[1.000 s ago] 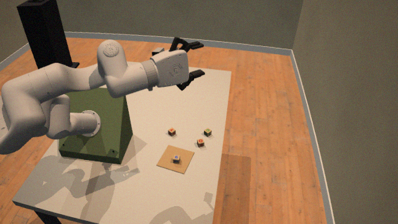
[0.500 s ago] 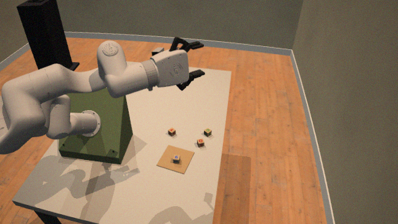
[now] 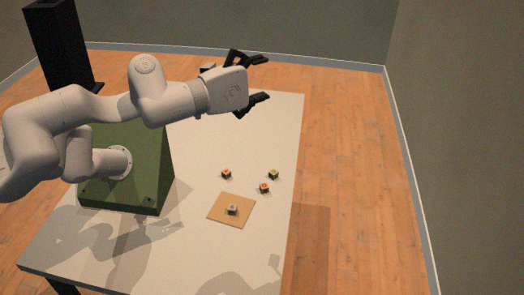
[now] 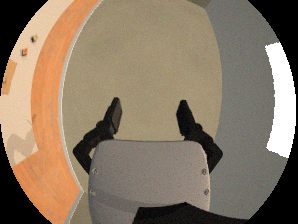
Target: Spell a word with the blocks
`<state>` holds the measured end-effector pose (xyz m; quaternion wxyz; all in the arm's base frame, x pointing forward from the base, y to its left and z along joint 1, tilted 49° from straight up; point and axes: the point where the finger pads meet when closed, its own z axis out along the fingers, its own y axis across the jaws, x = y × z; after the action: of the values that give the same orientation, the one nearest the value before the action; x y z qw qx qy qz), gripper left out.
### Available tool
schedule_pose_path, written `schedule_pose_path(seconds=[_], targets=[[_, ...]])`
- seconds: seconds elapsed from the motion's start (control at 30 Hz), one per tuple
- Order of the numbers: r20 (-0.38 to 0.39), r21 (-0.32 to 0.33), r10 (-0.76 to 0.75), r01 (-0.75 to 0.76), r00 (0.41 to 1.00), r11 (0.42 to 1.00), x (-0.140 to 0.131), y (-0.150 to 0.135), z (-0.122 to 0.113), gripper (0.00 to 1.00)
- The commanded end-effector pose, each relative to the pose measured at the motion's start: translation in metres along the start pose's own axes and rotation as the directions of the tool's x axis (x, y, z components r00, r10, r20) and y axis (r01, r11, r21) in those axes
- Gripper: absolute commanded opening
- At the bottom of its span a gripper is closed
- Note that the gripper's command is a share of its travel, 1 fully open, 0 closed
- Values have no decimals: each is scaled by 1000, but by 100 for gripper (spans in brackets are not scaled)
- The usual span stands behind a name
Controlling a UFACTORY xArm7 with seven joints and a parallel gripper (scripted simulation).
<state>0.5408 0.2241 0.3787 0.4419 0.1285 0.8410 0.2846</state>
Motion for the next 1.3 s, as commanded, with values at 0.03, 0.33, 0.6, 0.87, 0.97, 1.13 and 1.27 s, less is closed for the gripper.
schedule_pose_path(seconds=[0.03, 0.33, 0.6, 0.87, 0.97, 1.13, 1.27], targets=[[-71, -101, 72, -79, 995, 992, -14, 37, 3, 100], [-118, -148, 112, -129, 987, 981, -23, 53, 5, 100], [-118, -148, 112, -129, 987, 981, -23, 53, 5, 100], [-241, -224, 197, -252, 950, 942, -46, 81, 9, 100], [-254, -228, 205, -264, 945, 937, -48, 82, 10, 100], [-254, -228, 205, -264, 945, 937, -48, 82, 10, 100], [-254, -228, 205, -264, 945, 937, -48, 82, 10, 100]])
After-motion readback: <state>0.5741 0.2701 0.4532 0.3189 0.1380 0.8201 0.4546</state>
